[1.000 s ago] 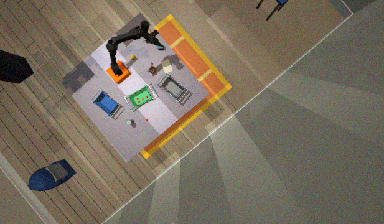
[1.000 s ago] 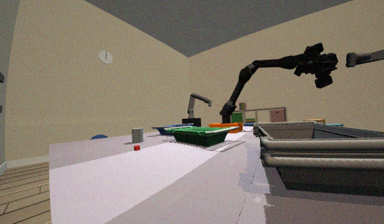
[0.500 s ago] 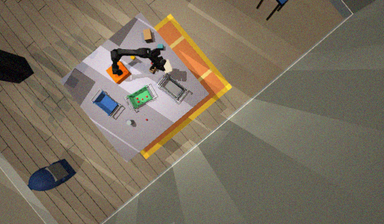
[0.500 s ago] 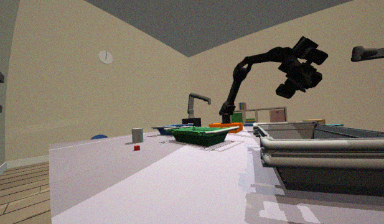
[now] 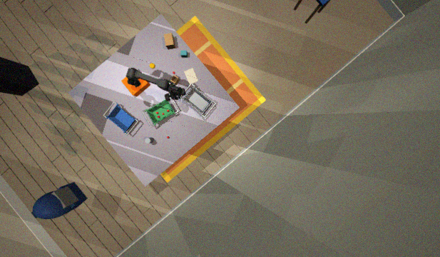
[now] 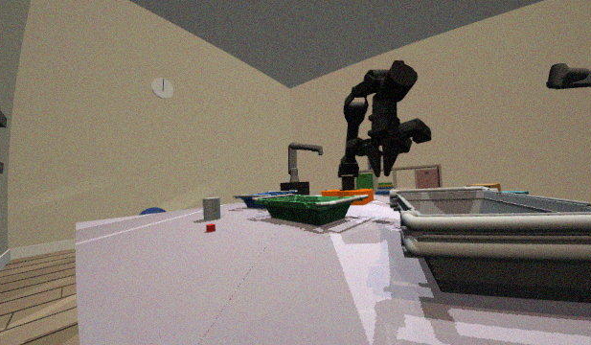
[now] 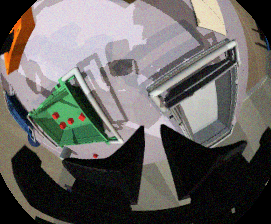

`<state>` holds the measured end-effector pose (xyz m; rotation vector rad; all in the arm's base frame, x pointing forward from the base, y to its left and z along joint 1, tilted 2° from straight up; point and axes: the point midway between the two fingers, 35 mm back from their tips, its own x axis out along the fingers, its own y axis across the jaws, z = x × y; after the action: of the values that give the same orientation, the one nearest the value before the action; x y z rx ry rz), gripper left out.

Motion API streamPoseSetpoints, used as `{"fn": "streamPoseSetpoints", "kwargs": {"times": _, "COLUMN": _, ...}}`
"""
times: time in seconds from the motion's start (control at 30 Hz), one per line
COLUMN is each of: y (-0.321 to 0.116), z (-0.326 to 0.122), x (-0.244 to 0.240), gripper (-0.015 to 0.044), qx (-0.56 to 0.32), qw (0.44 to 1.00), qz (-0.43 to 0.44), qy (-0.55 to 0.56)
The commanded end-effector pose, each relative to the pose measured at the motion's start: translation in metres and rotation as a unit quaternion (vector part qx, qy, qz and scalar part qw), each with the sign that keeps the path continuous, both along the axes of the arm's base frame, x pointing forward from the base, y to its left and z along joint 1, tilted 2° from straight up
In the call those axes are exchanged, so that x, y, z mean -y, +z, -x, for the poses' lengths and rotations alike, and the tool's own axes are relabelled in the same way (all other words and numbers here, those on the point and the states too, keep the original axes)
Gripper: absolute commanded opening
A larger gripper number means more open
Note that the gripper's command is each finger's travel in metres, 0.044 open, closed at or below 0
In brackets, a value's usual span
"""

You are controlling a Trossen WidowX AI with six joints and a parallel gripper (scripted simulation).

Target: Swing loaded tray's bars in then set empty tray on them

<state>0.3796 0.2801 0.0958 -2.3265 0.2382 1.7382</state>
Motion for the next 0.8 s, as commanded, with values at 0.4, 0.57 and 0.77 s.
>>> {"fn": "streamPoseSetpoints", "kwargs": {"times": 0.4, "y": -0.019, "z": -0.002, "x": 0.082, "gripper": 0.0089, "qx": -0.138, "qw": 0.985, "qz": 0.005, "qy": 0.109}}
{"fn": "streamPoseSetpoints", "kwargs": {"times": 0.57, "y": -0.026, "z": -0.003, "x": 0.081, "gripper": 0.0089, "qx": -0.138, "qw": 0.985, "qz": 0.005, "qy": 0.109}}
{"fn": "streamPoseSetpoints", "kwargs": {"times": 0.77, "y": -0.051, "z": -0.004, "x": 0.08, "gripper": 0.0089, "qx": -0.138, "qw": 0.985, "qz": 0.005, "qy": 0.109}}
